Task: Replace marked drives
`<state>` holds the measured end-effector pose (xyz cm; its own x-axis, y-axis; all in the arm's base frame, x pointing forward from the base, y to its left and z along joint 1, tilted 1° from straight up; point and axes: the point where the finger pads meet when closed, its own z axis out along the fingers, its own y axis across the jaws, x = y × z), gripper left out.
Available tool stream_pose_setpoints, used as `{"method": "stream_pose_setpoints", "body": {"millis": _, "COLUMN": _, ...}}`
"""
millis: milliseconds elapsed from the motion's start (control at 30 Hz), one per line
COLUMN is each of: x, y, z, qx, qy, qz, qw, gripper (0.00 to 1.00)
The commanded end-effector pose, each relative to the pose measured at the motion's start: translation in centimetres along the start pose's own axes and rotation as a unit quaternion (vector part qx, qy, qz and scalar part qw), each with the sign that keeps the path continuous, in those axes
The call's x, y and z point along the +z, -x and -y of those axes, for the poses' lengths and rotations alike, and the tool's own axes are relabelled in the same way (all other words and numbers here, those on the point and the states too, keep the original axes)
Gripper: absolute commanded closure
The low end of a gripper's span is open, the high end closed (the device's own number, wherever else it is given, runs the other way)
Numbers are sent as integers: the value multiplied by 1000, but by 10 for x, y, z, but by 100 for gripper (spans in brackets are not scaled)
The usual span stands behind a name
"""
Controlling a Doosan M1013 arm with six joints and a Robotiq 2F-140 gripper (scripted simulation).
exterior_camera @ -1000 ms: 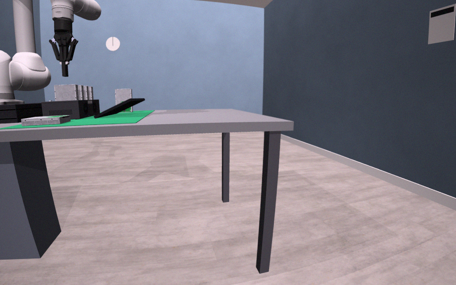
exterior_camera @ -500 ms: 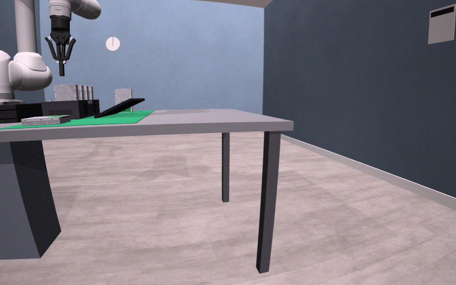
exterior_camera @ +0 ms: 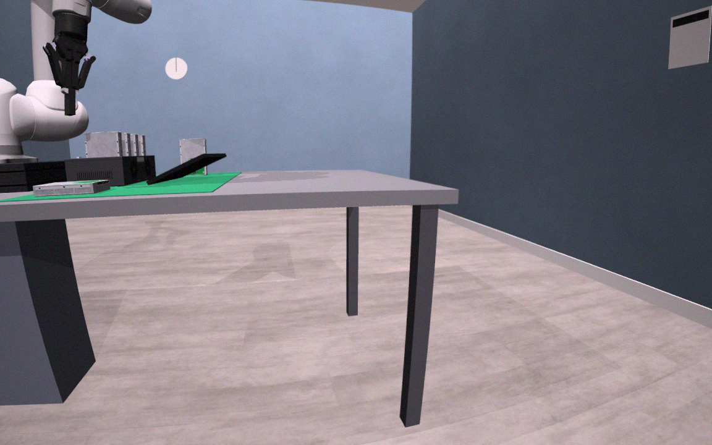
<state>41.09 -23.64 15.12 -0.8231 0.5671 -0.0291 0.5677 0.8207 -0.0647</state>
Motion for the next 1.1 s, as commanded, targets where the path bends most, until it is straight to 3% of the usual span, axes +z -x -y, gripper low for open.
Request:
{"method": "stream_pose_setpoints", "body": {"millis": 0, "x": 3, "y": 12, "z": 33, "qx": -138, "qy": 20, "qz": 0, "qw": 990, "gripper": 90}}
{"method": "stream_pose_setpoints", "body": {"millis": 100, "x": 3, "y": 14, "z": 43, "qx": -209, "qy": 20, "qz": 1, "qw": 978, "gripper": 90}}
{"method": "stream_pose_setpoints", "body": {"millis": 167, "x": 3, "y": 14, "z": 43, "qx": -209, "qy": 20, "qz": 1, "qw": 978, "gripper": 90}}
{"method": "stream_pose_setpoints", "body": {"millis": 200, "x": 4, "y": 14, "z": 45, "qx": -276, "qy": 28, "qz": 2, "qw": 961, "gripper": 90}}
{"method": "stream_pose_setpoints", "body": {"millis": 333, "x": 4, "y": 15, "z": 47, "qx": -324, "qy": 37, "qz": 2, "qw": 945, "gripper": 90}}
{"method": "stream_pose_setpoints", "body": {"millis": 367, "x": 4, "y": 15, "z": 47, "qx": -324, "qy": 37, "qz": 2, "qw": 945, "gripper": 11}}
{"method": "stream_pose_setpoints", "body": {"millis": 1067, "x": 4, "y": 15, "z": 47, "qx": -324, "qy": 37, "qz": 2, "qw": 945, "gripper": 11}}
